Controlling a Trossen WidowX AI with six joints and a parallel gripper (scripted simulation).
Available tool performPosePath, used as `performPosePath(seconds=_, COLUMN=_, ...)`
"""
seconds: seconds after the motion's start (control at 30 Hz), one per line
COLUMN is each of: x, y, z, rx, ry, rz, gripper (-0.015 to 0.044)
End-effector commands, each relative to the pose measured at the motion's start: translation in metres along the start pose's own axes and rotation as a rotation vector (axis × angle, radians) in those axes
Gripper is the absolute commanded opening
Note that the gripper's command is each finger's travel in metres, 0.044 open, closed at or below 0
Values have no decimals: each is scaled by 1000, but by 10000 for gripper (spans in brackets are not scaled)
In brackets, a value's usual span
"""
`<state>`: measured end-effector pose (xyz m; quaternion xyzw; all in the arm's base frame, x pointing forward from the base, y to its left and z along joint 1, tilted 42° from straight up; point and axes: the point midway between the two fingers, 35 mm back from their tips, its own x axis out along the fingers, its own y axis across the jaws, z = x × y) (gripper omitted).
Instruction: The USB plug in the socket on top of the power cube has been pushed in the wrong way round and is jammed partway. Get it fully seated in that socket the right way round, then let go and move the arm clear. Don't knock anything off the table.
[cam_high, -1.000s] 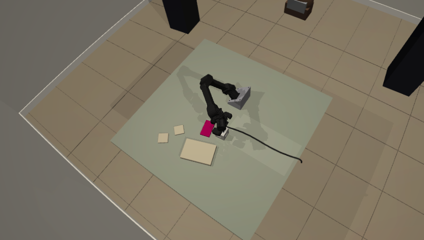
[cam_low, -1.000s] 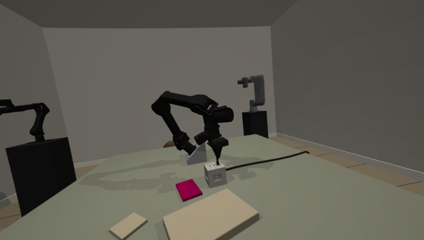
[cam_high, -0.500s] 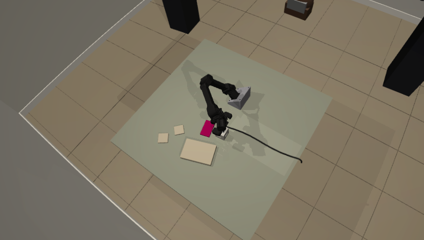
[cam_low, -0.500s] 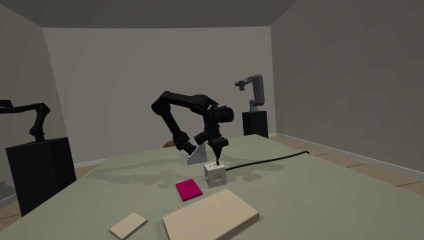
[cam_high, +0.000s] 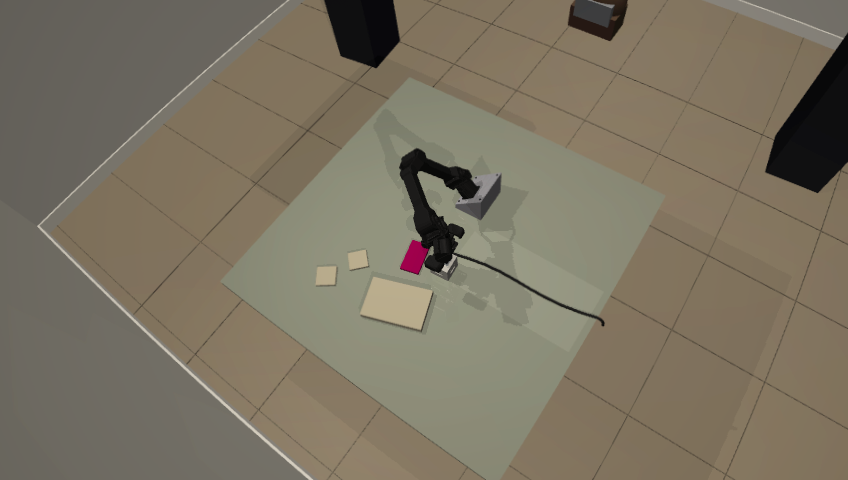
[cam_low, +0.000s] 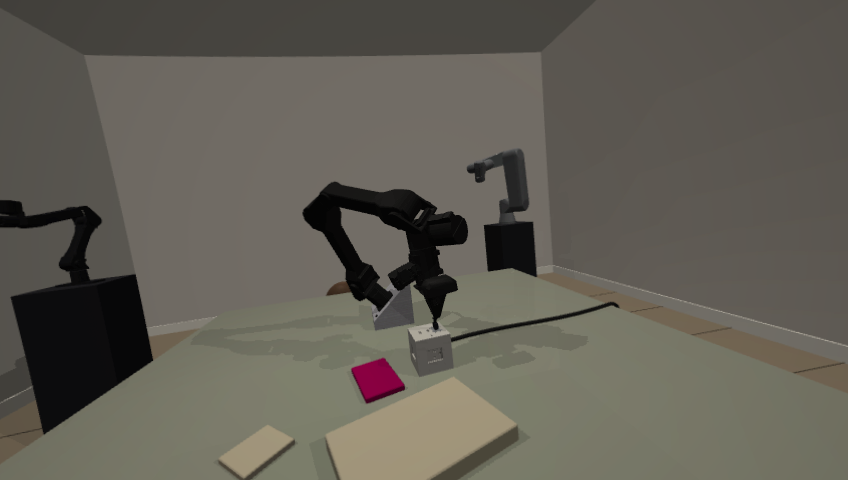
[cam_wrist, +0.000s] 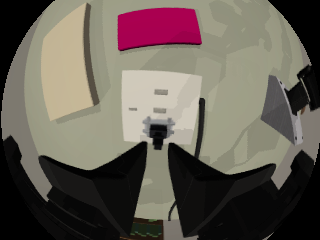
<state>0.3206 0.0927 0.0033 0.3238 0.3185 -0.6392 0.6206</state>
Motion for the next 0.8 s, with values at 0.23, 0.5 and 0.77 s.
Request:
performPosePath(seconds=0.23, x=0, y=0, z=0, rx=0, ry=0, rz=-1, gripper=95)
performPosePath(seconds=0.5, x=-3, y=0, z=0, rx=-1, ry=0, rz=-1, gripper=95)
performPosePath(seconds=0.77, x=-11, y=0, z=-1, rx=-1, ry=0, rz=-1, gripper=95)
